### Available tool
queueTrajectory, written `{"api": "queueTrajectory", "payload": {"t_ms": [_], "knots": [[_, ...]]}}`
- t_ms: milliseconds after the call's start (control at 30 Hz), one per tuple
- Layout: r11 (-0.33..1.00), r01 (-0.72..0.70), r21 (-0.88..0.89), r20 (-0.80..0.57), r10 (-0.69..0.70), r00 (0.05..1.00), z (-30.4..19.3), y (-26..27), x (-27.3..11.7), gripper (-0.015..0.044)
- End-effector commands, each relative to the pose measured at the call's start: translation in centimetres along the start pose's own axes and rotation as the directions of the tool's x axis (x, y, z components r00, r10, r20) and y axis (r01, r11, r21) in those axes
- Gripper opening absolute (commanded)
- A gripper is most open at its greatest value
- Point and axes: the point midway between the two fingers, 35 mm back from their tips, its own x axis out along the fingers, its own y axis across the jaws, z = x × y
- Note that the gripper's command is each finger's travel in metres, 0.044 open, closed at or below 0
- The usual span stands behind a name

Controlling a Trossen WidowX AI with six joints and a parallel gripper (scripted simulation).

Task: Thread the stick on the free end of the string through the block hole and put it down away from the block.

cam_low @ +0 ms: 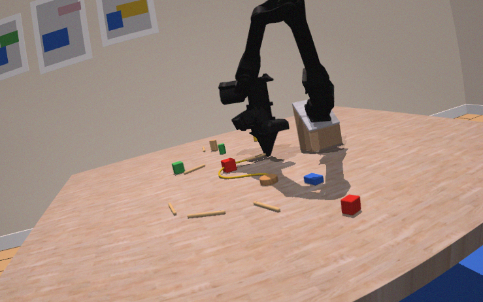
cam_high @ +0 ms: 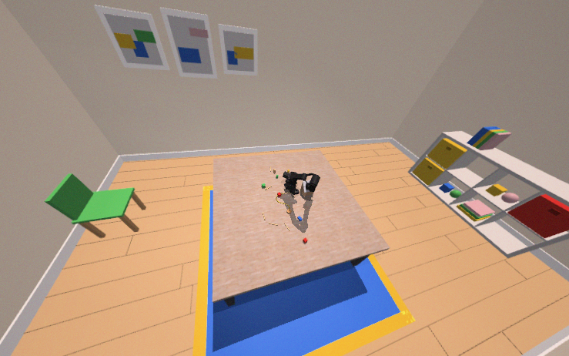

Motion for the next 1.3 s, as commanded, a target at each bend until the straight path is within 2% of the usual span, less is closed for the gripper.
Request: {"api": "queueTrajectory", "payload": {"t_ms": [0, 1267], "knots": [[1.000, 0.015, -0.004, -0.001, -0.015, 1.000, -0.61, 0.00, 0.30, 0.0000], [1.000, 0.029, -0.002, 0.000, -0.029, 1.000, -1.42, 0.07, 1.03, 0.0000]]}}
